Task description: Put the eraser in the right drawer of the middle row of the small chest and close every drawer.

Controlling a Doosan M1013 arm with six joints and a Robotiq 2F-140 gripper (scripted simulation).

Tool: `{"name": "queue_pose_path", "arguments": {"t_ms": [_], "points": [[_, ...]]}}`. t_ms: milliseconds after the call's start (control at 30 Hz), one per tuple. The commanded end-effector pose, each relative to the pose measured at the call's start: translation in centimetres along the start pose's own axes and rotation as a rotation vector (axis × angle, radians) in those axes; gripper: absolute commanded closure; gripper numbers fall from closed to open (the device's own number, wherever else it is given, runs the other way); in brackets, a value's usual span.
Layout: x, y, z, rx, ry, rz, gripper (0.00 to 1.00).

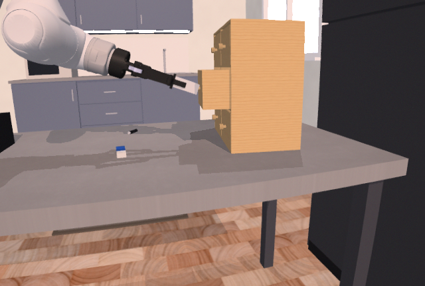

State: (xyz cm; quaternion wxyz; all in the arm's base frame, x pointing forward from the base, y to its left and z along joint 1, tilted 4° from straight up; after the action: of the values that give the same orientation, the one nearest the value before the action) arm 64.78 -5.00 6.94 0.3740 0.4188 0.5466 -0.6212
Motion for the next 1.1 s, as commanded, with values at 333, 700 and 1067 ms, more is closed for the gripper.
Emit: {"name": "queue_pose_path", "arguments": {"t_ms": [333,700,1067], "points": [[0.1,-0.4,0.0,0.000,0.000,0.000,0.80],[1.5,-4.1,-0.2,0.000,0.000,0.000,0.80],[1.7,-5.9,-0.2,0.000,0.000,0.000,0.80]]}}
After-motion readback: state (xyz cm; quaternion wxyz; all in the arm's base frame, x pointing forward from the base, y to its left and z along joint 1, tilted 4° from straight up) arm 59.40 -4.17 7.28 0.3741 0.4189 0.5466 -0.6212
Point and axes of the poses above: the point where the finger pads meet when closed, its own y axis out along the fingers, its own z axis across the jaws, x = y × z, the point moved 6 cm from there along -y, back along the fingers, and after that the axes turned 7 degrees about -y, right-handed, at the moved point
